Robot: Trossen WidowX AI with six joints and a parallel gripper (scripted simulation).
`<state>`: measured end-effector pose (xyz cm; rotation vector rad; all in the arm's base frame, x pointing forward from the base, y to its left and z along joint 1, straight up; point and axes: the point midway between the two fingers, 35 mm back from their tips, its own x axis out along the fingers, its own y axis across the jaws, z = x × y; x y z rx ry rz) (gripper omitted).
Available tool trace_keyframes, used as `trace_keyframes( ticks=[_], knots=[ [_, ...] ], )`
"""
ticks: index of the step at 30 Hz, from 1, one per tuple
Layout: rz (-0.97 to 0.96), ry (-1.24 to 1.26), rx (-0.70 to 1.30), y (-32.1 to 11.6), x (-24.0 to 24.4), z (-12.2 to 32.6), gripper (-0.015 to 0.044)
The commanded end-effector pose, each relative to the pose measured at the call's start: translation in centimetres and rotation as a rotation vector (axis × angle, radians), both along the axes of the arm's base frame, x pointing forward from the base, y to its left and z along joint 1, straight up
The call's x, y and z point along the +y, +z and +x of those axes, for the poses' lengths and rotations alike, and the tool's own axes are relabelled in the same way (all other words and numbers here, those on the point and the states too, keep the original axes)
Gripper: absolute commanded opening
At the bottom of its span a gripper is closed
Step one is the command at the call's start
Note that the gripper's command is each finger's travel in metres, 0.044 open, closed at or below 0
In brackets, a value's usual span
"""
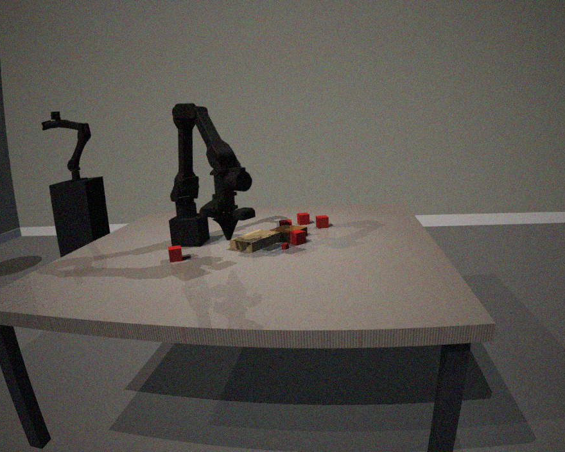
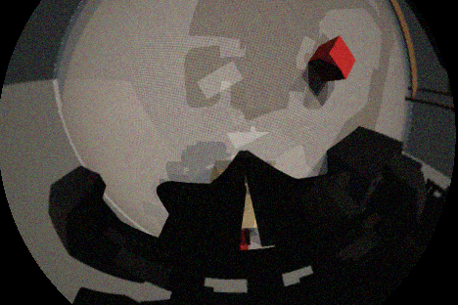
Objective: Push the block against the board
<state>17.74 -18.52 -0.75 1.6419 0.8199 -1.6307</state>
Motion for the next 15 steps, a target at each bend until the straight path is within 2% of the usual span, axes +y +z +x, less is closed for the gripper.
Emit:
trace_keyframes(
  ticks=[1, 5, 15],
  knots=[
    [0.007, 0.001, 0.002, 1.2, 0.2, -0.1, 0.0000],
    [-0.006, 0.023, -0.005, 0.9, 0.1, 0.2, 0.0000],
    [-0.007, 0.360, 0.001, 1.0, 3.8, 1.6, 0.0000]
  ],
)
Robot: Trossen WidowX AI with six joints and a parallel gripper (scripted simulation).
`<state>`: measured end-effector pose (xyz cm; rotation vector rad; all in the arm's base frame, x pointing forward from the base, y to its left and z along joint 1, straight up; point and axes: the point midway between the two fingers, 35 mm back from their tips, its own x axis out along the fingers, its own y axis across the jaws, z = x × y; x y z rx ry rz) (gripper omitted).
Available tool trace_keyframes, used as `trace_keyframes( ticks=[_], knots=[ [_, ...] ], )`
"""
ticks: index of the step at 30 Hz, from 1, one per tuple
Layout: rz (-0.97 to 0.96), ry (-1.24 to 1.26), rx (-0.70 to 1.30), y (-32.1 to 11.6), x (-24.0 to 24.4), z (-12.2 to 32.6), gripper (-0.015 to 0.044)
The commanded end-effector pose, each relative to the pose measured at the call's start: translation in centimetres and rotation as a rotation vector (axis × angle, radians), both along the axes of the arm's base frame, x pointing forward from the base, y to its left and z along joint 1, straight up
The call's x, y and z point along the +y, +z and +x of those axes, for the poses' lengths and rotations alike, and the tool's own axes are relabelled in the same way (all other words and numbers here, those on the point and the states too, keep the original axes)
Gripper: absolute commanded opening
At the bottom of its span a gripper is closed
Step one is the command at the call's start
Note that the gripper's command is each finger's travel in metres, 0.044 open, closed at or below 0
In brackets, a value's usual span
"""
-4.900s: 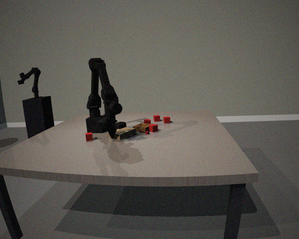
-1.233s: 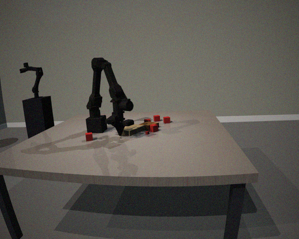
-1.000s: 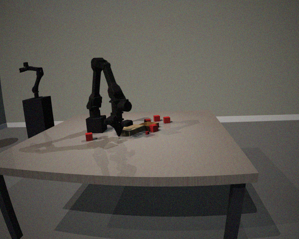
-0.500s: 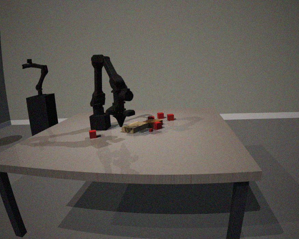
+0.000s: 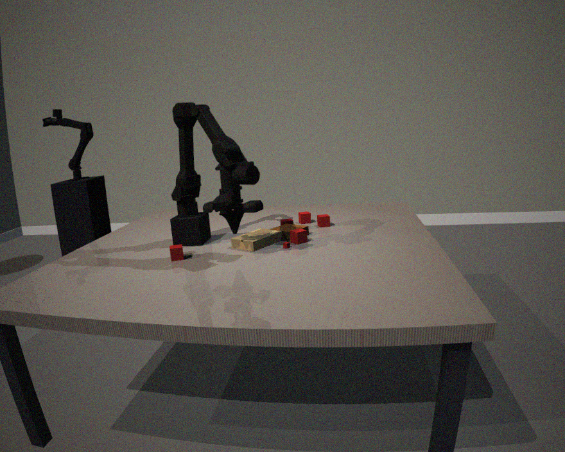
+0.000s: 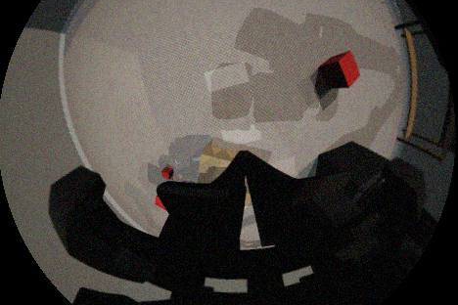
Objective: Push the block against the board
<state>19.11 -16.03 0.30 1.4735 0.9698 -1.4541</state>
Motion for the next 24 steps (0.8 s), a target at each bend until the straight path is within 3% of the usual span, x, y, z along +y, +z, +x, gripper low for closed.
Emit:
trace_keyframes(
  ticks=[1, 24],
  knots=[
    [0.001, 0.147, 0.009, 0.0, 1.7, 0.3, 0.0000],
    [-0.008, 0.936, 0.024, 0.0, 9.9, 0.8, 0.0000]
  ],
)
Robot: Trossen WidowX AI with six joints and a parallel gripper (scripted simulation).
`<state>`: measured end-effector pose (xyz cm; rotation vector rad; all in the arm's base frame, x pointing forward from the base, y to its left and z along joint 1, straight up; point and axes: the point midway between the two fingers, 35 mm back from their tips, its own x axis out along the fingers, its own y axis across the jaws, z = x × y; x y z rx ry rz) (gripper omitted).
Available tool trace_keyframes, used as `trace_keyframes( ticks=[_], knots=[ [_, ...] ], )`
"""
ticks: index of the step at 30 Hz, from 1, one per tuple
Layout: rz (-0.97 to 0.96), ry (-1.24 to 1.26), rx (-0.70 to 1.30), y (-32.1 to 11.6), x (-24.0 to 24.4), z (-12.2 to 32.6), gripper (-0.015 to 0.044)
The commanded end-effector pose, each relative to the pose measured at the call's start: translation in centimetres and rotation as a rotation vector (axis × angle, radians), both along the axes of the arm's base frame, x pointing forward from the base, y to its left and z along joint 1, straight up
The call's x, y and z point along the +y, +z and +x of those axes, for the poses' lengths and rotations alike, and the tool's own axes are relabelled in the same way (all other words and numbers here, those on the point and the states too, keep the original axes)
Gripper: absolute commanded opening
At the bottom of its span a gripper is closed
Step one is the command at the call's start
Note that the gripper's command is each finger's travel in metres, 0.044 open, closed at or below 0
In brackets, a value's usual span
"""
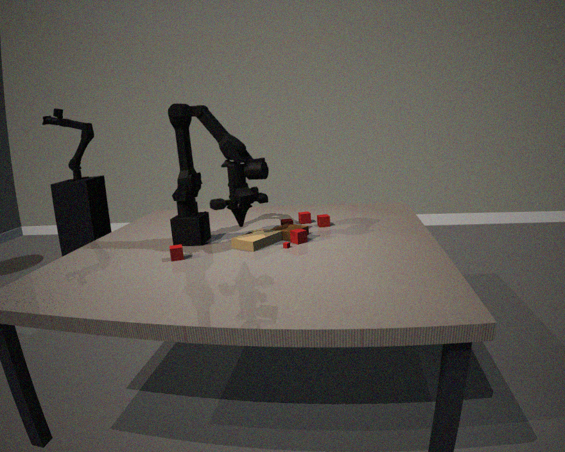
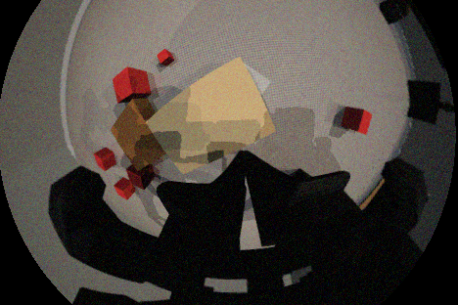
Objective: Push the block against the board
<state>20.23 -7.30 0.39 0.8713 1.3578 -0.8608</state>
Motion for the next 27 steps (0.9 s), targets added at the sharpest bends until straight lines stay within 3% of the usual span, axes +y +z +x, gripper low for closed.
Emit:
trace_keyframes(
  ticks=[1, 10, 18, 23, 27],
  knots=[
    [0.000, 0.152, 0.008, -0.1, 1.5, -0.4, 0.0000],
    [-0.003, 0.455, 0.012, -0.2, 4.4, -1.0, 0.0000],
    [-0.003, 0.477, 0.012, -0.4, 4.6, -1.1, 0.0000],
    [-0.003, 0.477, 0.013, -5.1, 4.5, -1.0, 0.0000],
    [-0.003, 0.477, 0.013, -5.7, 4.6, -1.1, 0.0000]
  ],
)
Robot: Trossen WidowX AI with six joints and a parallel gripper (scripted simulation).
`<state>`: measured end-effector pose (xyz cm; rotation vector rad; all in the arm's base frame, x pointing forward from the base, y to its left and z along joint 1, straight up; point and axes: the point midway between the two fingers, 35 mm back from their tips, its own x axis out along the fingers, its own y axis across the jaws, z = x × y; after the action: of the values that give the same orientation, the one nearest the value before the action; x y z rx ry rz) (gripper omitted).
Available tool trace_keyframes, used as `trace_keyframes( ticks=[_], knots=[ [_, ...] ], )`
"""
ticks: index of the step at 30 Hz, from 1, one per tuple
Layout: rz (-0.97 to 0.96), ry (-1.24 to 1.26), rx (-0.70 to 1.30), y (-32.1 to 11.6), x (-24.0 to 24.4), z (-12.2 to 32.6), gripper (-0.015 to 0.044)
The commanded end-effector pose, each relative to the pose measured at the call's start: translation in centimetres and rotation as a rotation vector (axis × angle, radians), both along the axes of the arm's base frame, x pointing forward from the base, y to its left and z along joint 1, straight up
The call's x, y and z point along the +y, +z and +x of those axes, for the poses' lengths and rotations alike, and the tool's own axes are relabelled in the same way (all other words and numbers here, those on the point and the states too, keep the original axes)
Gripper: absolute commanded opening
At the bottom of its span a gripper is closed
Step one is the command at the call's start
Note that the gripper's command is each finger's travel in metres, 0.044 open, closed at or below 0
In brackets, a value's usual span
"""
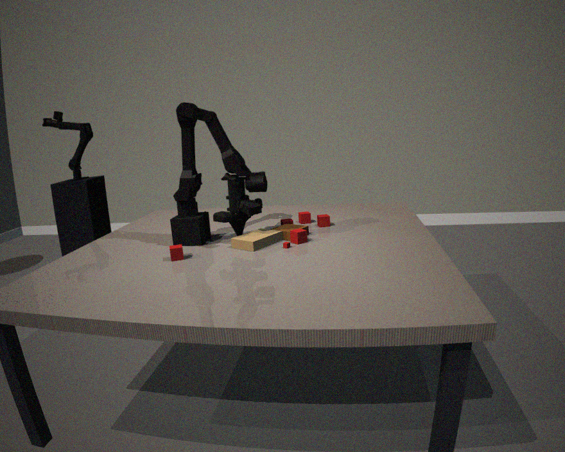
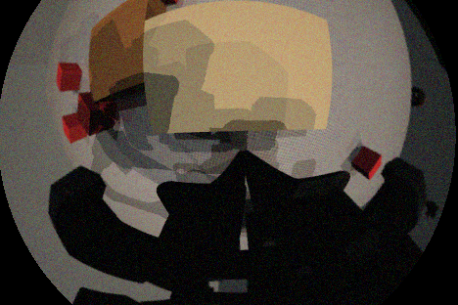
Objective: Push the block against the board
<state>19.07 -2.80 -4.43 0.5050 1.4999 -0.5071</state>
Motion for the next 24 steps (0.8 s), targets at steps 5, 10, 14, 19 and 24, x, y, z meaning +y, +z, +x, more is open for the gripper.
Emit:
trace_keyframes(
  ticks=[5, 10, 14, 19, 24],
  knots=[
    [0.003, 0.006, -0.010, -0.9, 0.0, 0.2, 0.0000],
    [0.002, 0.006, -0.010, -0.9, -0.2, 0.6, 0.0000],
    [0.002, 0.006, -0.011, -0.8, -0.5, 0.9, 0.0000],
    [0.002, 0.006, -0.011, -0.8, -0.7, 1.3, 0.0000],
    [0.002, 0.006, -0.011, -0.8, -1.0, 1.8, 0.0000]
  ],
)
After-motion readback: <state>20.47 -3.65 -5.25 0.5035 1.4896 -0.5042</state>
